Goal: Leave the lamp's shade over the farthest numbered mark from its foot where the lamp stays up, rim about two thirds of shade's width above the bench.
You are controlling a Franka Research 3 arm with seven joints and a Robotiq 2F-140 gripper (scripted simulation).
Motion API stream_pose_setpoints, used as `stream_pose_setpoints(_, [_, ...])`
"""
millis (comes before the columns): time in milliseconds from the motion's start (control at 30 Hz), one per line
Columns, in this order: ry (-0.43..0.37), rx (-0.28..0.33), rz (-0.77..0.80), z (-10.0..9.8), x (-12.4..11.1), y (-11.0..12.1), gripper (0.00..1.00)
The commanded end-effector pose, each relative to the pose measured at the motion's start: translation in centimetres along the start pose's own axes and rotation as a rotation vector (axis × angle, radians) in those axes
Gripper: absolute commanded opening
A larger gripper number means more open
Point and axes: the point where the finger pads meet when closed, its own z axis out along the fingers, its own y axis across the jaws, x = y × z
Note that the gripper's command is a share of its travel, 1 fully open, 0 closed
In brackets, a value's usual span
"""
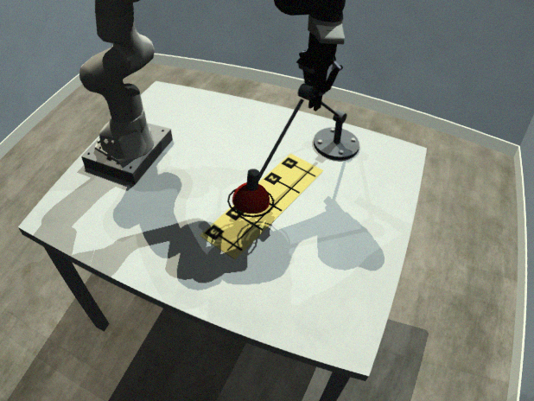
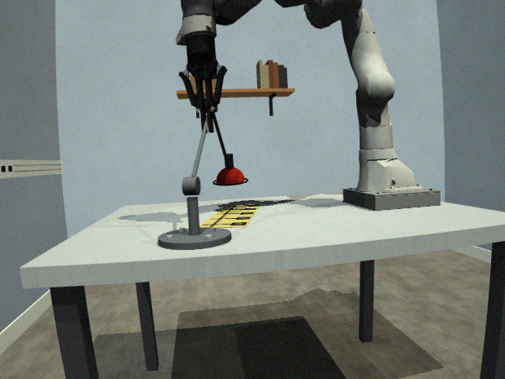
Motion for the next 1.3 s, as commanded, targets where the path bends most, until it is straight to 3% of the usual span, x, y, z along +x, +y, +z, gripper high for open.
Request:
stream_pose_setpoints(0, [-0.014, 0.02, -0.015, -1.3, -1.5, 0.0, 0.1])
stream_pose_setpoints(900, [-0.024, 0.036, -0.028, -2.7, -3.1, 0.0, 0.1])
stream_pose_setpoints(933, [-0.023, 0.034, -0.026, -2.6, -2.9, 0.0, 1.0])
stream_pose_setpoints(1267, [-0.007, 0.015, -0.009, -1.6, -1.7, 0.0, 1.0])
